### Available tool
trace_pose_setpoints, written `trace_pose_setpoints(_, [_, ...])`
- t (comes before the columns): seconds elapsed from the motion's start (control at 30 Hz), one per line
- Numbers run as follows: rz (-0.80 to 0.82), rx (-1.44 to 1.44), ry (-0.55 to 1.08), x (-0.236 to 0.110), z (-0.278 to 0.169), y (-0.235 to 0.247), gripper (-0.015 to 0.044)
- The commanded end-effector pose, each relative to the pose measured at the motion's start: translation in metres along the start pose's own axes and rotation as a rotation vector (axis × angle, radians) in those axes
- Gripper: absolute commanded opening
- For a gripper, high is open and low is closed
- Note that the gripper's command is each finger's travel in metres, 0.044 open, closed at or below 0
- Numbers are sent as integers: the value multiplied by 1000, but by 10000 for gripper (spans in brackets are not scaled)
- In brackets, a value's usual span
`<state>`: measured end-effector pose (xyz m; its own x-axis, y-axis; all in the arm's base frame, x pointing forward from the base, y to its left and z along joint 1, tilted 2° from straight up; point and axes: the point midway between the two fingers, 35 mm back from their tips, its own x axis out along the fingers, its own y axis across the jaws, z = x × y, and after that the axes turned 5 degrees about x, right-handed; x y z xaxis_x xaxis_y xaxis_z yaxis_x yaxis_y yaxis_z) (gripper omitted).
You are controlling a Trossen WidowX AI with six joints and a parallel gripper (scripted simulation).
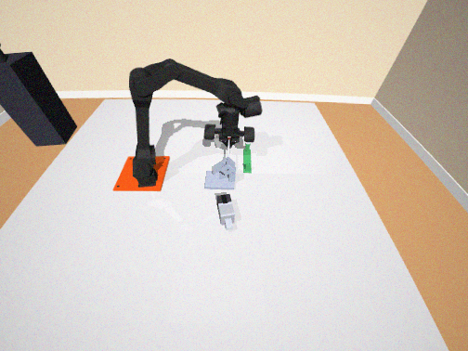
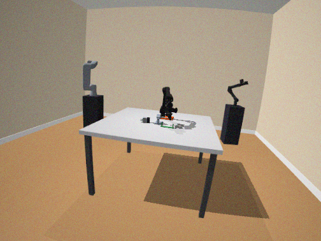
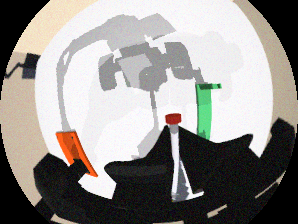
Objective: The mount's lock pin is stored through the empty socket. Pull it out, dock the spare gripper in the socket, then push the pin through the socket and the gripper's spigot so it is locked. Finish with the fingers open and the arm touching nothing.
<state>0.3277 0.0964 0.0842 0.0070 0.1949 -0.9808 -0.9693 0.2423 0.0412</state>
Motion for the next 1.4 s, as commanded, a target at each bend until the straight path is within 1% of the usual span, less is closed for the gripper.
trace_pose_setpoints(0.0, [-3,2,1,-1,4,0,0])
trace_pose_setpoints(1.37, [23,6,10,-2,34,2,0])
